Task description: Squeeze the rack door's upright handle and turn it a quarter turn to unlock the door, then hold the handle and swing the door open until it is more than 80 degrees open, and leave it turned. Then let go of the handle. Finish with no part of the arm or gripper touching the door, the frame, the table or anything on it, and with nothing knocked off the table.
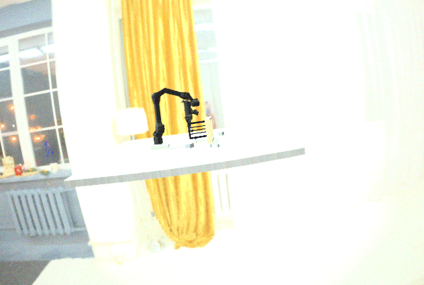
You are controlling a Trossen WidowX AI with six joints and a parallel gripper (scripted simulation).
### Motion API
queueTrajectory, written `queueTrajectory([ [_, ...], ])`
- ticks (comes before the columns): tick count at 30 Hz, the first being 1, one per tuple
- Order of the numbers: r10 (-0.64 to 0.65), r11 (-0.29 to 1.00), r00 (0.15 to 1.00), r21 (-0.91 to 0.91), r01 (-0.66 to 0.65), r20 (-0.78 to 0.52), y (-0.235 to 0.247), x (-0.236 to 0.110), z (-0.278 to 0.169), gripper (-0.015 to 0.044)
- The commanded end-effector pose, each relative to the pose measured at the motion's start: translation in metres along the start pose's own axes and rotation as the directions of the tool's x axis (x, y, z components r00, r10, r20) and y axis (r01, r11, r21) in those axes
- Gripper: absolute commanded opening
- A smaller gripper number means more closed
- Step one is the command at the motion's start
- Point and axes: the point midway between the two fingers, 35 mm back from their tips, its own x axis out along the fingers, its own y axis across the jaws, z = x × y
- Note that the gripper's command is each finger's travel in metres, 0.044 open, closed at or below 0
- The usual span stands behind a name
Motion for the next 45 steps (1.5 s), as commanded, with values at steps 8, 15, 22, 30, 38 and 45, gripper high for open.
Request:
queueTrajectory([
  [8, -0.004, 0.984, 1.0, 0.179, 0.004, -0.002, 0.022, 0.0, 0.008, 0.0013],
  [15, -0.003, 0.959, 1.0, 0.283, 0.003, -0.001, 0.036, 0.0, 0.014, 0.0013],
  [22, -0.003, 0.948, 1.0, 0.317, 0.003, -0.001, 0.041, 0.0, 0.016, 0.0013],
  [30, -0.003, 0.948, 1.0, 0.317, 0.003, -0.001, 0.041, 0.0, 0.016, 0.0013],
  [38, -0.003, 0.948, 1.0, 0.317, 0.003, -0.001, 0.041, 0.0, 0.016, 0.017],
  [45, -0.003, 0.948, 1.0, 0.317, 0.003, -0.001, 0.041, -0.001, 0.016, 0.0284],
])
